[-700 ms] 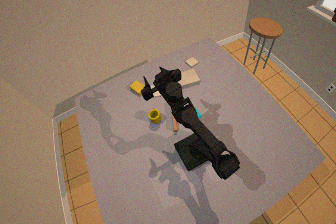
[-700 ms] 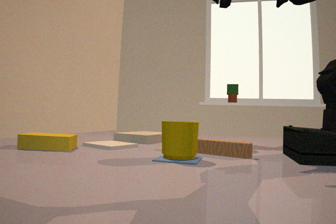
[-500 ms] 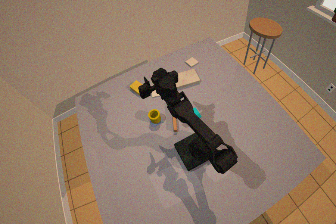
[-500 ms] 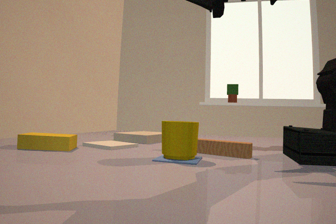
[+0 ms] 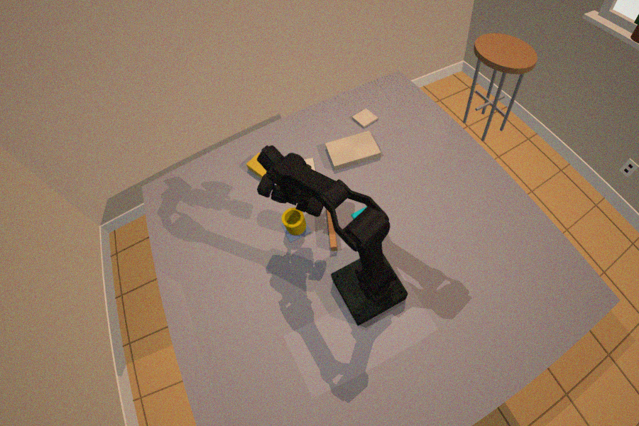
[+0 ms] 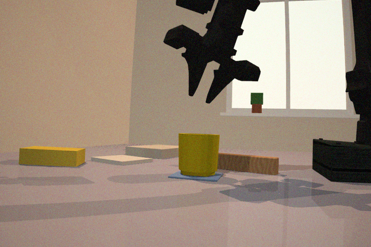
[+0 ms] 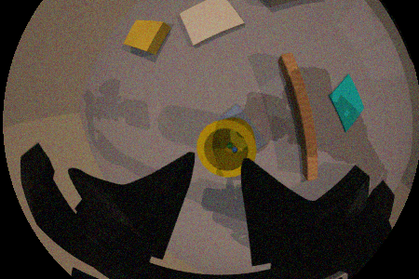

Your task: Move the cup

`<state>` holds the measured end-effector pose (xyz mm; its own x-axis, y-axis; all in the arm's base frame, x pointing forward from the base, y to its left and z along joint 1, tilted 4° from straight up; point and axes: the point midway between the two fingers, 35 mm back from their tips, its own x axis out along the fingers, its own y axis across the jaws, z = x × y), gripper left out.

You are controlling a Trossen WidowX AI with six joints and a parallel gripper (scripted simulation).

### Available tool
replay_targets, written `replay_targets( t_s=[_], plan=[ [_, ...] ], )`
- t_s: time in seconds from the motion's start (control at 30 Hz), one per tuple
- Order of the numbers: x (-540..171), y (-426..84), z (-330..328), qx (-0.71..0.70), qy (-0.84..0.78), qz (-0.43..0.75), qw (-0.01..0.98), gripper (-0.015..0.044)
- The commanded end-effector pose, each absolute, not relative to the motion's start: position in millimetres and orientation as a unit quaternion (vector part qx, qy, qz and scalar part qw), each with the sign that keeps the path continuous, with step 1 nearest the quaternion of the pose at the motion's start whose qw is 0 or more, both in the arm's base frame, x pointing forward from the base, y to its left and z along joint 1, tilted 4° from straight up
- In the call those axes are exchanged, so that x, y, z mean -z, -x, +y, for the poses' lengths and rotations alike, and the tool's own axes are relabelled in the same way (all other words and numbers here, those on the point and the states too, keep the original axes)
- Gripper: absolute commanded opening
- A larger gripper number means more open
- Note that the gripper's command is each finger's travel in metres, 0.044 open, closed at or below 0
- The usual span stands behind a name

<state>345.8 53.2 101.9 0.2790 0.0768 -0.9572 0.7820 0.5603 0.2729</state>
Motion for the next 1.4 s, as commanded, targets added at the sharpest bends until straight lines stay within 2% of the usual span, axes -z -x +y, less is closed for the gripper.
replay_targets(
  t_s=[0.0, 1.37],
  plan=[
    [-73.3, -326.5, 60.8, 0.36, -0.403, 0.597, 0.593, 0.0167],
    [-17.7, -323.8, 62.3, 0.382, -0.402, 0.603, 0.573, 0.0167]
  ],
)
